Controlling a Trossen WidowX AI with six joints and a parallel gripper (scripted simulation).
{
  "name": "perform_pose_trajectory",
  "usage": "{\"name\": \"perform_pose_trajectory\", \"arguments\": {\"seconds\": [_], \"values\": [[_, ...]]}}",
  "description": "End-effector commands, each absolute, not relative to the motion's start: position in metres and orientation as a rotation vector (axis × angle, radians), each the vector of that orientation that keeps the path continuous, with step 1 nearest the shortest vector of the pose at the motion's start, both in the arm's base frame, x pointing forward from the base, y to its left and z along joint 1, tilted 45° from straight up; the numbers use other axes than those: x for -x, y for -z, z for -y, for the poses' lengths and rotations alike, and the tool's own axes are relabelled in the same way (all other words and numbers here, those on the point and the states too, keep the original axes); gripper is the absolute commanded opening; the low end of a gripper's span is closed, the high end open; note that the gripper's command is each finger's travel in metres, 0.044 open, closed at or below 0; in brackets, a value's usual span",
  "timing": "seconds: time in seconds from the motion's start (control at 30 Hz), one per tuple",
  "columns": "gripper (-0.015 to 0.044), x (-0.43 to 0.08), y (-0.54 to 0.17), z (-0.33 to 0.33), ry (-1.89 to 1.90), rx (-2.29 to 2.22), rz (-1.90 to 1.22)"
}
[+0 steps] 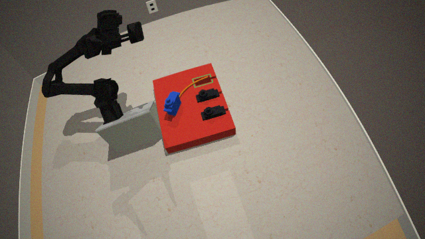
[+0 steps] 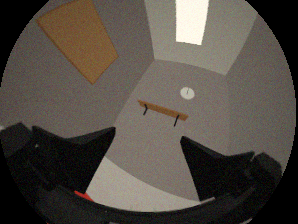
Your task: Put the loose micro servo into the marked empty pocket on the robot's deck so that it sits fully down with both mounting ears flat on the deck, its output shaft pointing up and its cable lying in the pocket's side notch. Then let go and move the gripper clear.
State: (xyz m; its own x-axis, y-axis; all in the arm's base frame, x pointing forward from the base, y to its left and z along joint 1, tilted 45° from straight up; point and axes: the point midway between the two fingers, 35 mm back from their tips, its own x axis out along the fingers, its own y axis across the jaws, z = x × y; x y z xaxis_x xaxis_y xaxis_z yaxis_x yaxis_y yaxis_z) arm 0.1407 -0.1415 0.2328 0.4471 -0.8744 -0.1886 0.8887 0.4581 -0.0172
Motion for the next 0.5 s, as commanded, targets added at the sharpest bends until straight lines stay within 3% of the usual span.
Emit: {"name": "perform_pose_trajectory", "arguments": {"seconds": [0.0, 0.47], "values": [[0.044, -0.15, -0.229, 0.14, 1.046, -0.021, -0.274], [0.044, -0.181, -0.195, 0.131, 0.808, 0.217, -0.649]]}}
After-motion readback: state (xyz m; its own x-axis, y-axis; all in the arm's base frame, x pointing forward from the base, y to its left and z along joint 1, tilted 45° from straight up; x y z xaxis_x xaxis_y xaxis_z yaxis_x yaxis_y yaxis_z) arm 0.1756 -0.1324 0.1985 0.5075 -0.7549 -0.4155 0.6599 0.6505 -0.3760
